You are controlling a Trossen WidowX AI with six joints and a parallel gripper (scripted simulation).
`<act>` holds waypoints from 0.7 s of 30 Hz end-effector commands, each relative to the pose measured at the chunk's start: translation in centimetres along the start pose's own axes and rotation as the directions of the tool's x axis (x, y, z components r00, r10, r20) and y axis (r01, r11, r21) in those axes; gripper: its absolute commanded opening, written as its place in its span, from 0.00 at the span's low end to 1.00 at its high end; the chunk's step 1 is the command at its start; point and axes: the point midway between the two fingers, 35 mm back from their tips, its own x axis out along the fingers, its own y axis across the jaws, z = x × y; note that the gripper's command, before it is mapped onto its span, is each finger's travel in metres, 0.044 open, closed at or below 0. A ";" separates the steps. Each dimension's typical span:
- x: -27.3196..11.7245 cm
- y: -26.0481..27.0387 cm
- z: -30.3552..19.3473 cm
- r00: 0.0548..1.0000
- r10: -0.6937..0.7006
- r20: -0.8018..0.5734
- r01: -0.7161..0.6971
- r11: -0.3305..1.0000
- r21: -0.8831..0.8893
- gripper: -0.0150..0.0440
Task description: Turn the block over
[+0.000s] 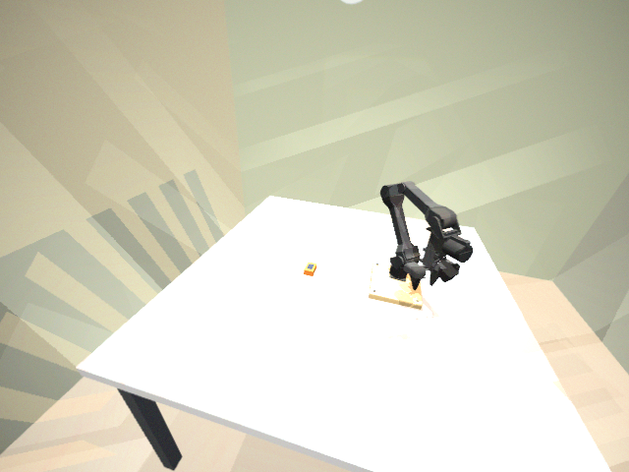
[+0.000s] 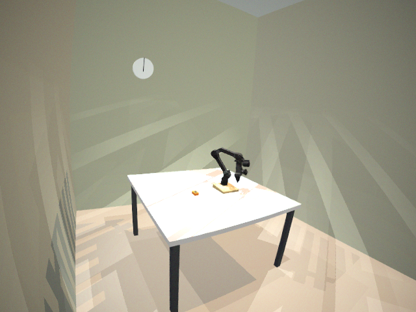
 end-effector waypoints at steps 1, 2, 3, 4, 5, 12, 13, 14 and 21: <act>0.0 -0.1 0.1 1.000 -0.001 -0.002 0.001 1.000 0.009 0.98; -0.1 -0.4 0.2 1.000 -0.002 -0.007 0.003 0.999 0.035 1.00; -0.2 -1.0 0.4 1.000 -0.005 -0.016 0.006 0.997 0.079 1.00; -0.2 -1.7 0.7 1.000 -0.007 -0.027 0.011 0.991 0.132 1.00; -0.3 -2.5 0.9 0.999 -0.009 -0.038 0.016 0.983 0.184 1.00; -0.6 -8.6 1.4 0.995 -0.005 -0.105 0.060 0.847 0.527 1.00; -0.6 -9.5 1.3 0.994 -0.003 -0.113 0.067 0.818 0.571 1.00; -0.6 -10.5 1.1 0.993 0.000 -0.120 0.074 0.787 0.612 1.00; -0.4 -17.3 -1.7 0.987 0.029 -0.158 0.120 0.522 0.844 1.00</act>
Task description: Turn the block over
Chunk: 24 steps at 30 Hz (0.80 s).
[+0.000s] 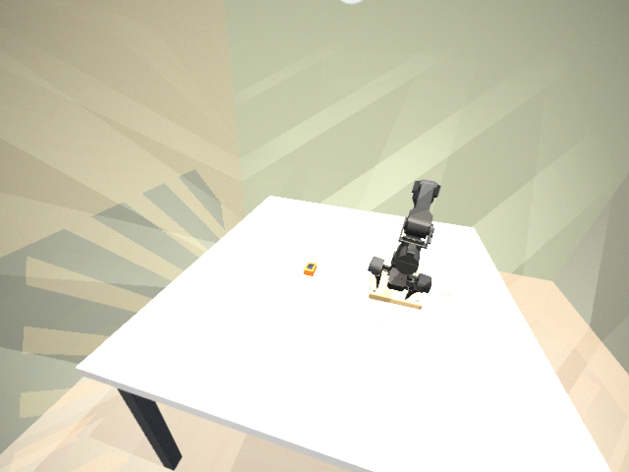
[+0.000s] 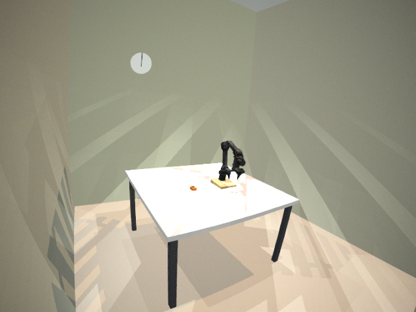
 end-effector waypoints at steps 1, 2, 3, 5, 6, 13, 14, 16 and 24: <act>0.3 -3.9 1.4 1.000 0.003 -0.023 0.001 0.982 0.187 1.00; 0.4 -5.1 1.6 1.000 0.005 -0.028 0.002 0.973 0.229 1.00; 0.5 -6.2 1.7 0.999 0.006 -0.032 0.002 0.963 0.270 1.00; 0.7 -8.1 1.9 0.999 0.010 -0.039 0.004 0.941 0.338 1.00; 0.8 -9.2 2.0 0.999 0.011 -0.043 0.006 0.925 0.379 1.00; 2.1 -18.4 0.6 0.997 0.032 -0.064 0.019 0.740 0.672 1.00; 2.3 -19.7 0.1 0.997 0.036 -0.066 0.021 0.705 0.709 1.00; 2.7 -22.4 -1.3 0.997 0.044 -0.067 0.024 0.629 0.777 1.00; 4.5 -32.1 -10.0 0.997 0.062 -0.048 0.033 0.233 0.972 1.00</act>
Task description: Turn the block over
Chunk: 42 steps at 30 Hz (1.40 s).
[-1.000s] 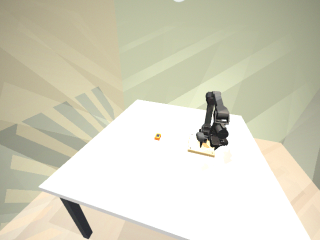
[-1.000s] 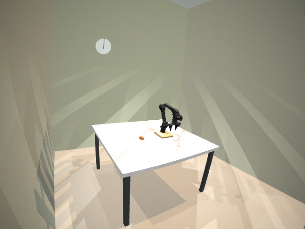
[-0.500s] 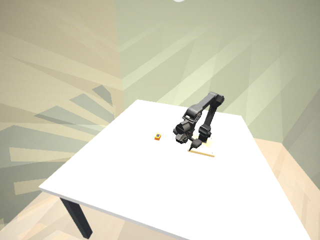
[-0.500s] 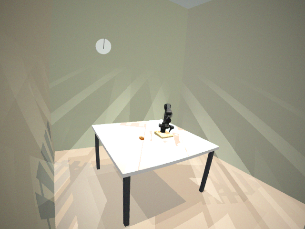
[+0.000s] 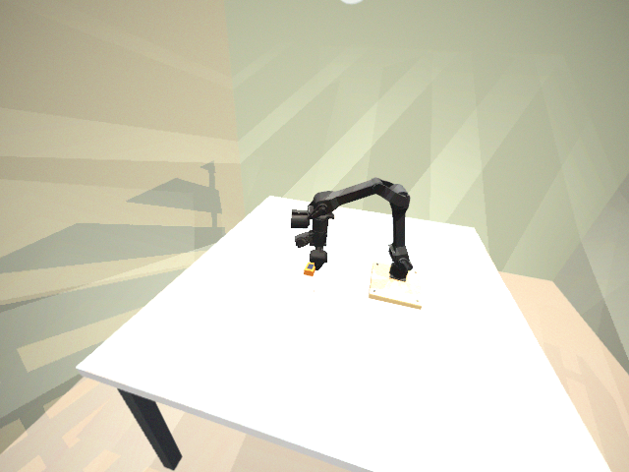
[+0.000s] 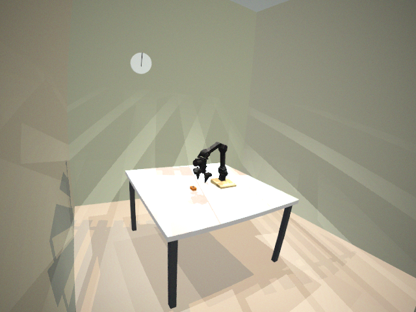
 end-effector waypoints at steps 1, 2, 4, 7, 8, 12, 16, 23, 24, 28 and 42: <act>0.9 -5.9 1.8 1.000 0.015 0.001 -0.015 0.978 0.209 1.00; 1.0 -6.7 2.1 1.000 0.016 0.002 -0.016 0.972 0.233 1.00; 1.1 -7.0 2.1 1.000 0.017 0.002 -0.017 0.970 0.241 1.00; 1.1 -7.2 2.3 1.000 0.017 0.003 -0.017 0.970 0.241 1.00; 1.4 -7.2 2.3 1.000 0.017 0.003 -0.017 0.970 0.241 1.00; 4.6 -7.4 2.6 1.000 0.017 0.003 -0.017 0.970 0.241 1.00; 4.7 -7.4 2.6 1.000 0.017 0.003 -0.017 0.970 0.241 1.00; 6.2 -7.3 2.5 1.000 0.017 0.003 -0.017 0.970 0.241 1.00; 6.3 -7.3 2.6 1.000 0.017 0.003 -0.017 0.970 0.241 1.00; 7.0 -7.3 2.6 1.000 0.017 0.003 -0.017 0.970 0.241 1.00; 9.2 -7.3 2.5 1.000 0.017 0.003 -0.017 0.970 0.241 1.00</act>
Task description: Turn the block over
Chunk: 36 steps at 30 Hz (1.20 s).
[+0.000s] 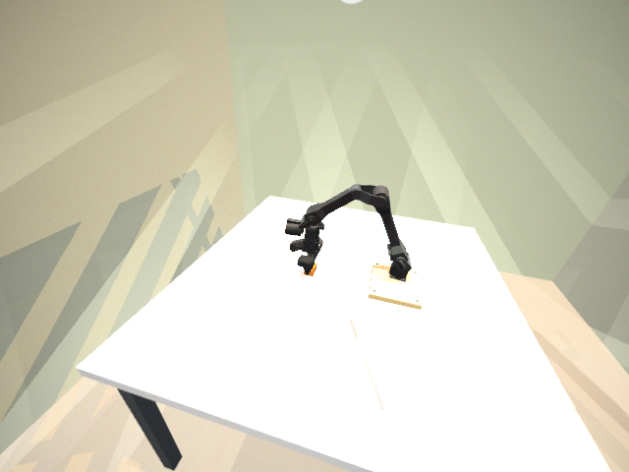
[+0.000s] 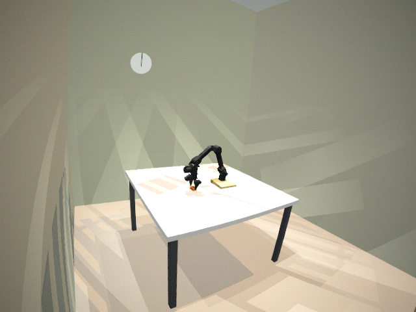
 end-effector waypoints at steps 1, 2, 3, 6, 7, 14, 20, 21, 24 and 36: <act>0.7 0.0 -0.2 1.000 0.003 -0.007 -0.003 1.000 0.007 1.00; 0.8 0.0 -0.2 1.000 0.003 -0.007 -0.003 1.000 0.007 1.00; 0.8 0.0 -0.2 1.000 0.003 -0.007 -0.003 1.000 0.007 0.96; 0.8 0.0 -0.2 1.000 0.003 -0.007 -0.003 1.000 0.007 0.82; 0.8 0.0 -0.2 1.000 0.003 -0.007 -0.003 1.000 0.007 0.78; 0.8 0.0 -0.2 1.000 0.003 -0.007 -0.003 1.000 0.007 0.70; 0.8 0.0 -0.2 1.000 0.003 -0.007 -0.003 1.000 0.007 0.63; 0.8 0.0 -0.2 1.000 0.003 -0.007 -0.003 1.000 0.007 0.62; 0.8 0.0 -0.2 1.000 0.003 -0.007 -0.003 1.000 0.007 0.59; -2.3 0.0 -0.1 1.000 0.002 -0.007 -0.002 1.000 0.007 0.25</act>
